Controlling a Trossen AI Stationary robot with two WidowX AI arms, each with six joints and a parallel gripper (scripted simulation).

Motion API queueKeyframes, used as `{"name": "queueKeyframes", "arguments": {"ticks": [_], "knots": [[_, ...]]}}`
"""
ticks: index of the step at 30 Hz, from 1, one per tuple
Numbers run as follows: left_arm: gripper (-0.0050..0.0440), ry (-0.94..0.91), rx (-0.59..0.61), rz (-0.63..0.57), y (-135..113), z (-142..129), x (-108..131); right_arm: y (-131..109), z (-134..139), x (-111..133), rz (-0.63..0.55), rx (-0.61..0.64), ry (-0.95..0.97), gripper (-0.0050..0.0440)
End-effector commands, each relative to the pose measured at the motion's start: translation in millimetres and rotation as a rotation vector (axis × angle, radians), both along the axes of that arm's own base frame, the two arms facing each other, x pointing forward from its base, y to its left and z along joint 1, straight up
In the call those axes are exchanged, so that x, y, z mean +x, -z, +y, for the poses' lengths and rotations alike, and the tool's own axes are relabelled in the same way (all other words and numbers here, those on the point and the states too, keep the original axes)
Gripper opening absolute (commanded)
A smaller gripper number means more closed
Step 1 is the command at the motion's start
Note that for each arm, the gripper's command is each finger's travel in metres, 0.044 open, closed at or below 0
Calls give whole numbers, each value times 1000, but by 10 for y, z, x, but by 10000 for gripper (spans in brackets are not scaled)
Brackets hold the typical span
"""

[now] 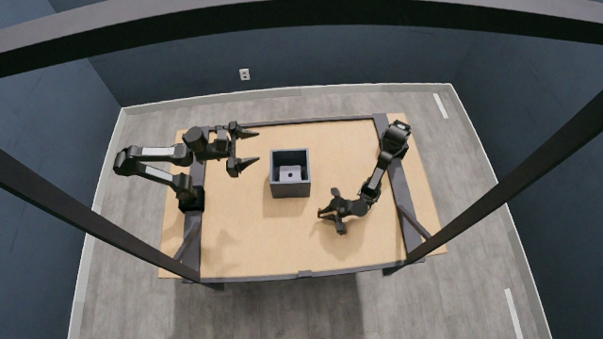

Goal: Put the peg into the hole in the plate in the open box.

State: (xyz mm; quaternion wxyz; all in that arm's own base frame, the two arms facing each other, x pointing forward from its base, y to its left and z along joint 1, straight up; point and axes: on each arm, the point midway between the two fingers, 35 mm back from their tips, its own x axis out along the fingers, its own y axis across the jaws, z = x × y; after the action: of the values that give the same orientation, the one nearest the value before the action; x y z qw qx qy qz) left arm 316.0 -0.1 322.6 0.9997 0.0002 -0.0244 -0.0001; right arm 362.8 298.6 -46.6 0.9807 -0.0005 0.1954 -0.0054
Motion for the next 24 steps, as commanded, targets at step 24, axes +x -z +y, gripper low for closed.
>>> {"name": "queueKeyframes", "arguments": {"ticks": [24], "knots": [[440, -1, -4, -16, -62, 7, -18, 223, 30, 44, -8, 22, 6, 65]]}}
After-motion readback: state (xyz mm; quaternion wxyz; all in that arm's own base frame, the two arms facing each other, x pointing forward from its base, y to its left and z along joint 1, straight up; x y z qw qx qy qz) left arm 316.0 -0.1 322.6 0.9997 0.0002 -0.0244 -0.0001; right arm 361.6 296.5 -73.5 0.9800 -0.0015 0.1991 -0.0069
